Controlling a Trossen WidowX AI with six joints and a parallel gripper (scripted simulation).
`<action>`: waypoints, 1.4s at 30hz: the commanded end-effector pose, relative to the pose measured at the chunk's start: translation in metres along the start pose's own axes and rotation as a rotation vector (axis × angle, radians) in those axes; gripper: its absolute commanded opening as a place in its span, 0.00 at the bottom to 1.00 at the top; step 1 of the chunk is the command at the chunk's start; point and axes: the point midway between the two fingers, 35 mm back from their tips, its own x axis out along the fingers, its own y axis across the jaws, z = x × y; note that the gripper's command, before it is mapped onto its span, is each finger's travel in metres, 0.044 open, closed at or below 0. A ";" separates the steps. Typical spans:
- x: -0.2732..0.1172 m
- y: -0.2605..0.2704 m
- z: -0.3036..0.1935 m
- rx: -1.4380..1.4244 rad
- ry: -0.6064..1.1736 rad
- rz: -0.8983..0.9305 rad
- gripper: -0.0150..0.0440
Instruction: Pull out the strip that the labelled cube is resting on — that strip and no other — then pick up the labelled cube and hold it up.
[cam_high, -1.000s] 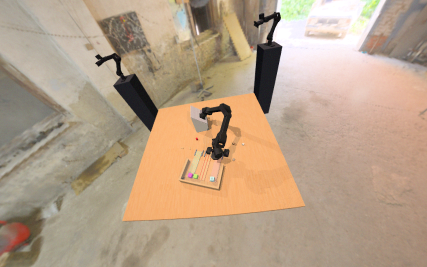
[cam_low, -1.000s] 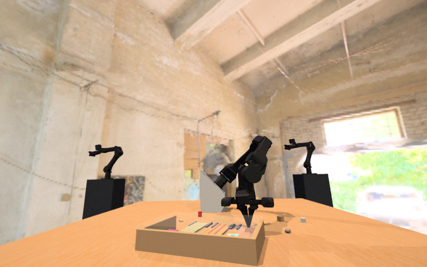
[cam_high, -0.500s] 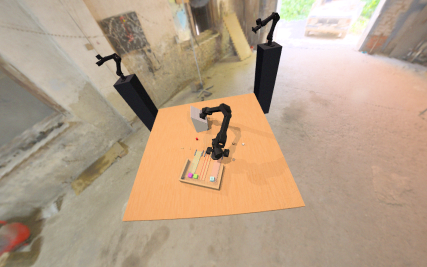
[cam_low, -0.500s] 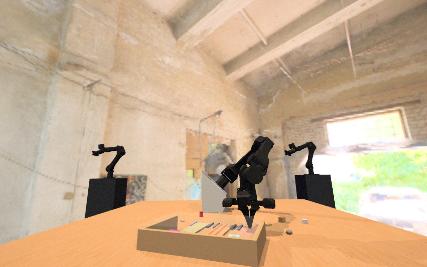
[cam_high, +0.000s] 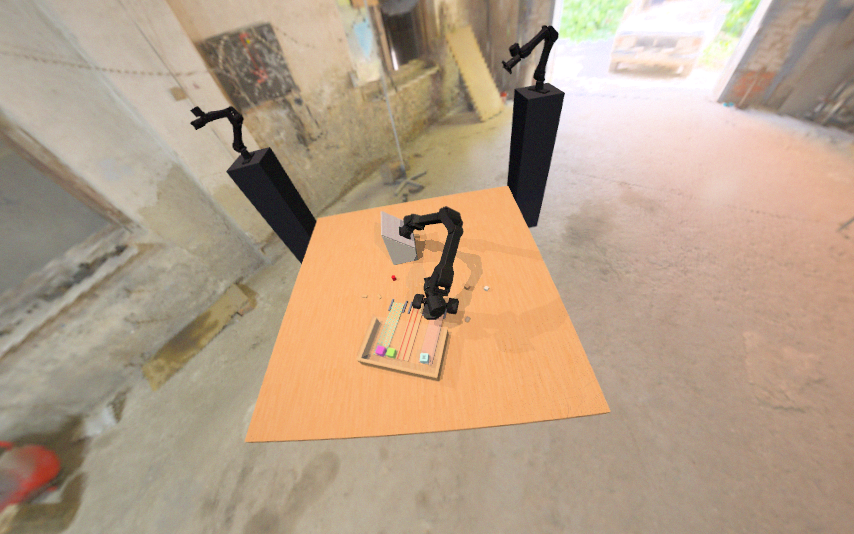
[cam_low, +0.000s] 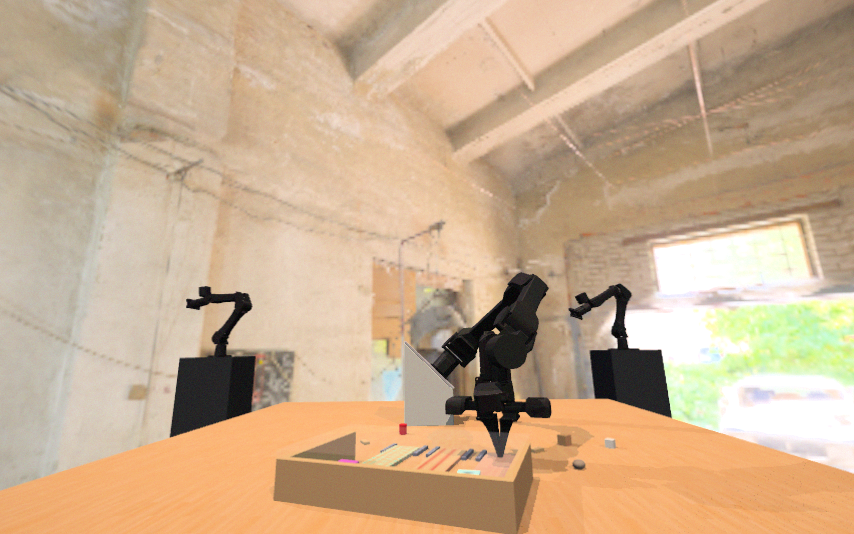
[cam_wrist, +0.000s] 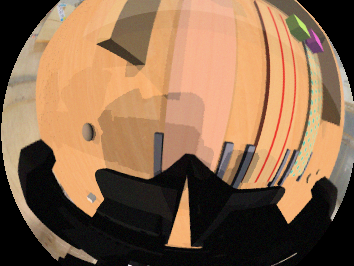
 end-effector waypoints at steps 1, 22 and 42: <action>0.002 -0.001 0.000 0.002 -0.001 -0.005 0.25; 0.004 -0.001 0.001 0.002 -0.001 -0.005 0.25; 0.006 0.000 -0.003 0.002 0.000 -0.005 0.25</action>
